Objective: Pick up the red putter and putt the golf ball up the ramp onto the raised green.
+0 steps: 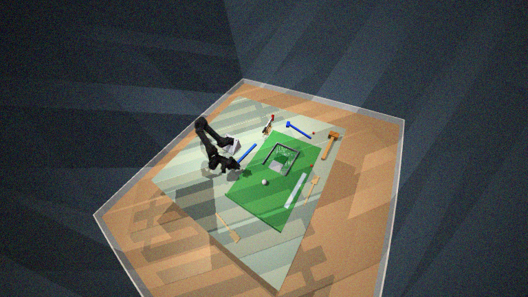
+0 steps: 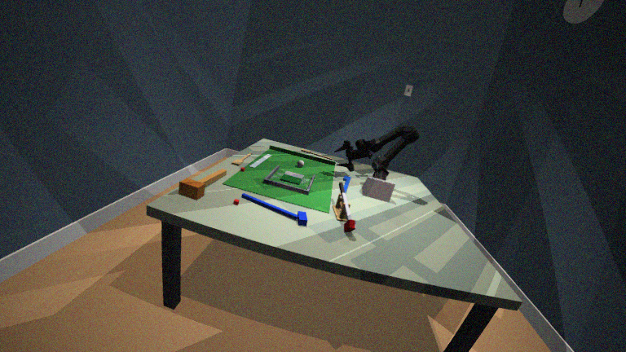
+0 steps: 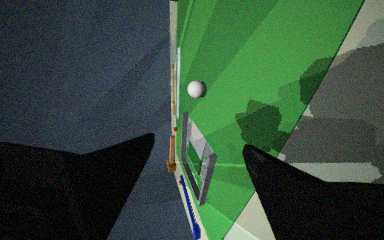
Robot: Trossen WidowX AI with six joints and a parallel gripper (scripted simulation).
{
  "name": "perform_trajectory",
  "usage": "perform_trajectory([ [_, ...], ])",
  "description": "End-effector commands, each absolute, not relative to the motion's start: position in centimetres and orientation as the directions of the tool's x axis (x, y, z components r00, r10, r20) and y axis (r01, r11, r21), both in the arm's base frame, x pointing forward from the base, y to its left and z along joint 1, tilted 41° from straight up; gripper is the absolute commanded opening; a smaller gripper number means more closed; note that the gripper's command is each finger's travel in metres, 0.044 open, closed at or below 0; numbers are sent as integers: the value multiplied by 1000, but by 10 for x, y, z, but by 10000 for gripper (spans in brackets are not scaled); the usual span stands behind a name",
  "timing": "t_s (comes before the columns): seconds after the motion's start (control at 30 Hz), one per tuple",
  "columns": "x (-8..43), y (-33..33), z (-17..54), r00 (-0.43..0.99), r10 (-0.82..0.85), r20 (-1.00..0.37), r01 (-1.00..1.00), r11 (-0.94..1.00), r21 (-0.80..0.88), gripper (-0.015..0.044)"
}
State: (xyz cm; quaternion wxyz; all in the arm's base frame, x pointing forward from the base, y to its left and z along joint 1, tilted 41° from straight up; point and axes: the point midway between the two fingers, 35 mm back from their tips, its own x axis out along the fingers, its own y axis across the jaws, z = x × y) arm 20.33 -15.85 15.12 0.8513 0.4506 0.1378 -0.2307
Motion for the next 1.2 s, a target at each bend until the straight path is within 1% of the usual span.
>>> perform_trajectory([
  [0.0, 204, -158, 151, 855, -266, -445, 518, 489, 702, 426],
  [0.03, 206, -157, 150, 853, -257, -454, 520, 492, 698, 440],
  [0.1, 214, -153, 146, 843, -222, -490, 529, 507, 680, 440],
  [0.2, 234, -141, 135, 804, -134, -580, 541, 570, 618, 440],
  [0.3, 255, -124, 122, 735, -41, -676, 530, 657, 536, 440],
  [0.4, 277, -101, 106, 632, 45, -774, 470, 771, 429, 440],
  [0.57, 307, -53, 74, 406, 128, -905, 253, 936, 246, 440],
  [0.73, 318, 3, 35, 154, 102, -983, -86, 992, 90, 440],
  [0.83, 316, 38, 10, 14, 32, -999, -319, 947, 26, 440],
  [0.93, 311, 69, -11, -87, -62, -994, -528, 849, -6, 440],
  [1.07, 300, 113, -38, -175, -230, -957, -783, 622, -6, 440],
  [1.17, 285, 145, -58, -193, -374, -907, -918, 396, 32, 440],
])
